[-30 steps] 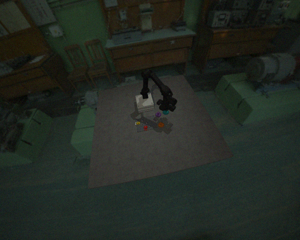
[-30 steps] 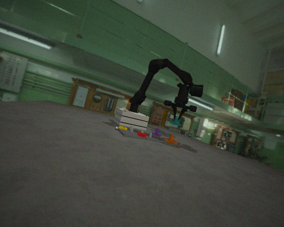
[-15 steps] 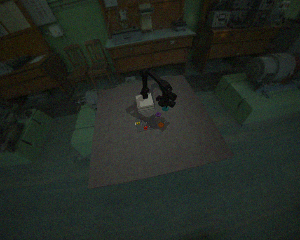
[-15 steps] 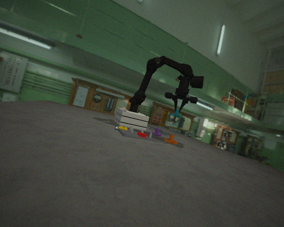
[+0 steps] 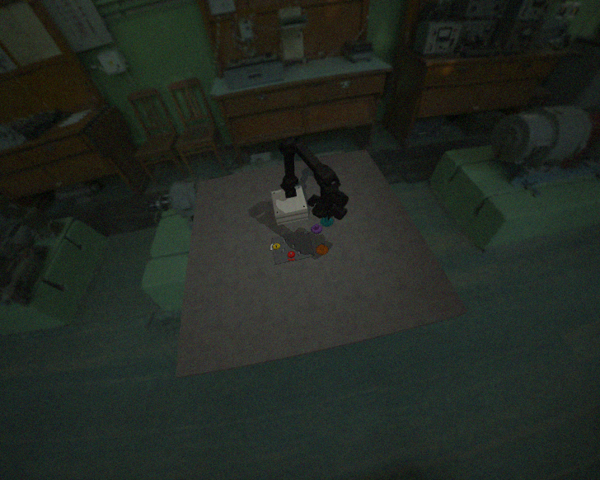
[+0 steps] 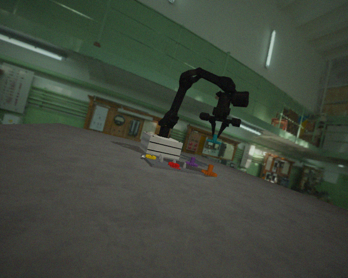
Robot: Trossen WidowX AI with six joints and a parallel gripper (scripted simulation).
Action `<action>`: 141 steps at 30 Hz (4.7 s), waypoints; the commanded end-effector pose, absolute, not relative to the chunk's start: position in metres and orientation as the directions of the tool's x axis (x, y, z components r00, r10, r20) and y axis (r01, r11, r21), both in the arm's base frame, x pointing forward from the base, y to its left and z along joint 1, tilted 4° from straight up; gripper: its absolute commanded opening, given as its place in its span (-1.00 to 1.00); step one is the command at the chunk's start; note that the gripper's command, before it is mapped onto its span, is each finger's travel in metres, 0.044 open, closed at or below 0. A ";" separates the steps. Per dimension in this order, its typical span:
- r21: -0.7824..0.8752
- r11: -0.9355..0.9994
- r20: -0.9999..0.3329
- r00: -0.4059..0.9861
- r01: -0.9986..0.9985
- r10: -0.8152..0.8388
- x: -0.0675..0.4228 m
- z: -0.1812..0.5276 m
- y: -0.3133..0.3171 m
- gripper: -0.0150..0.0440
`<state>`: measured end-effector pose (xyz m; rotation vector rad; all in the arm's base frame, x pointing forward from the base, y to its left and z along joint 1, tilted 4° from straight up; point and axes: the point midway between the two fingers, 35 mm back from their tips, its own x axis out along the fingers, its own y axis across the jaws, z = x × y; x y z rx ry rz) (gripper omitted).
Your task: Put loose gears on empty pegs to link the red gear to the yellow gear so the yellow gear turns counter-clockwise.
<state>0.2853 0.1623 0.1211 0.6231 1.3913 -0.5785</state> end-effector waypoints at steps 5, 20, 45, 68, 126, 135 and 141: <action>0.060 0.713 -0.996 0.094 0.699 -0.009 0.296 0.116 0.147 -0.49; 0.057 0.713 -0.996 0.093 0.699 -0.011 0.314 0.106 0.115 -0.49; 0.055 0.713 -0.995 0.094 0.699 -0.016 0.336 0.091 0.058 -0.49; 0.057 0.694 -0.995 0.096 0.717 -0.019 0.345 0.076 0.002 -0.49; 0.047 0.715 -0.995 0.099 0.698 -0.030 0.341 0.055 -0.085 -0.49; 0.039 0.775 -0.995 0.099 0.631 -0.030 0.341 0.046 -0.085 -0.49; 0.035 0.801 -0.995 0.098 0.598 -0.030 0.342 0.037 -0.086 -0.49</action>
